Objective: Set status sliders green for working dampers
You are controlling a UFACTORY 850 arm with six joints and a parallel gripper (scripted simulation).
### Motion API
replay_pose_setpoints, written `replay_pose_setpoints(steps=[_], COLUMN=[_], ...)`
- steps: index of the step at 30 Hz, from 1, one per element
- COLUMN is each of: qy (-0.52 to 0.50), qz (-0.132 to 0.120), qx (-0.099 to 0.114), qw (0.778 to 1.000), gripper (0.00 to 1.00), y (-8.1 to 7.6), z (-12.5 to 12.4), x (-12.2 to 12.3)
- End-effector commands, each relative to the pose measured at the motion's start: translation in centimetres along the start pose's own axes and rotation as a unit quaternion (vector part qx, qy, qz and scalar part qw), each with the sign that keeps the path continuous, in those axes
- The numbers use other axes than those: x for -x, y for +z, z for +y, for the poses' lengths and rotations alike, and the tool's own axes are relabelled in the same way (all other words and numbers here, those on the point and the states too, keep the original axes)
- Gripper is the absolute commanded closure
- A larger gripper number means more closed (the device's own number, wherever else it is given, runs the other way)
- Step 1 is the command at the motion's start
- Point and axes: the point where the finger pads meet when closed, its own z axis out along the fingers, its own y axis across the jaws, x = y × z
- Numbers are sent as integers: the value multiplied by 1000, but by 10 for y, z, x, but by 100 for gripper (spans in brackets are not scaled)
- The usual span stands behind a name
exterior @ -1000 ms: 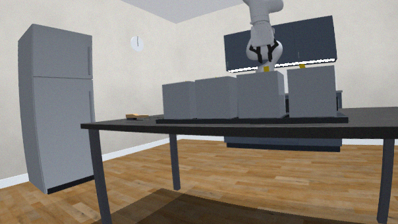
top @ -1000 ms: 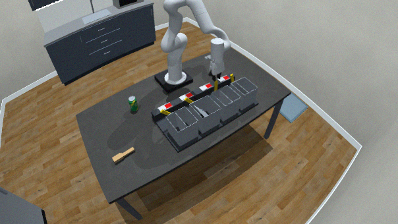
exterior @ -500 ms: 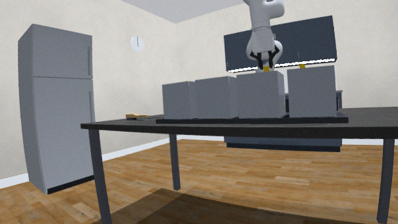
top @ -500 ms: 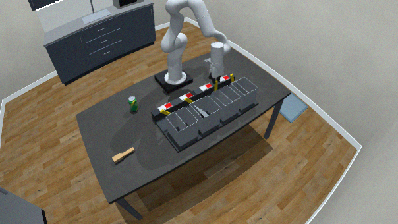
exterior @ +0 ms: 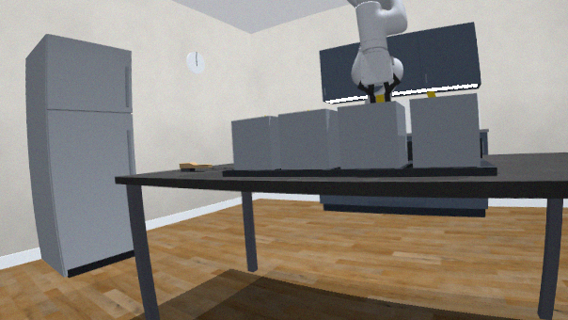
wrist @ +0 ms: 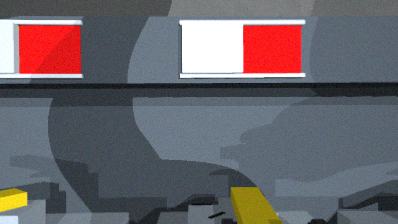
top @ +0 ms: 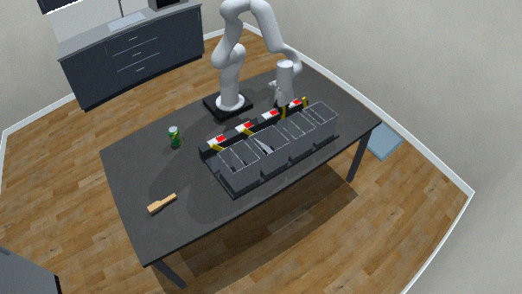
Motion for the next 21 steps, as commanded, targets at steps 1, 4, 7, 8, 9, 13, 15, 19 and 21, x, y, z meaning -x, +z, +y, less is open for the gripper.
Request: replay_pose_setpoints(steps=[1, 4, 7, 8, 9, 13, 15, 19, 21], qy=[0, 0, 0, 0, 0, 0, 0, 0, 0], qz=[-1, -1, -1, -1, -1, -1, -1, -1, -1], qx=[0, 0, 0, 0, 0, 0, 0, 0, 0], qw=[1000, 1000, 1000, 1000, 1000, 1000, 1000, 1000, 1000], gripper=[61, 61, 61, 61, 61, 61, 61, 61, 61], y=[2, 6, 9, 9, 10, 11, 11, 11, 11], z=[0, 0, 0, 0, 0, 0, 0, 0, 0], x=[1, 1, 1, 1, 1, 1, 1, 1, 1])
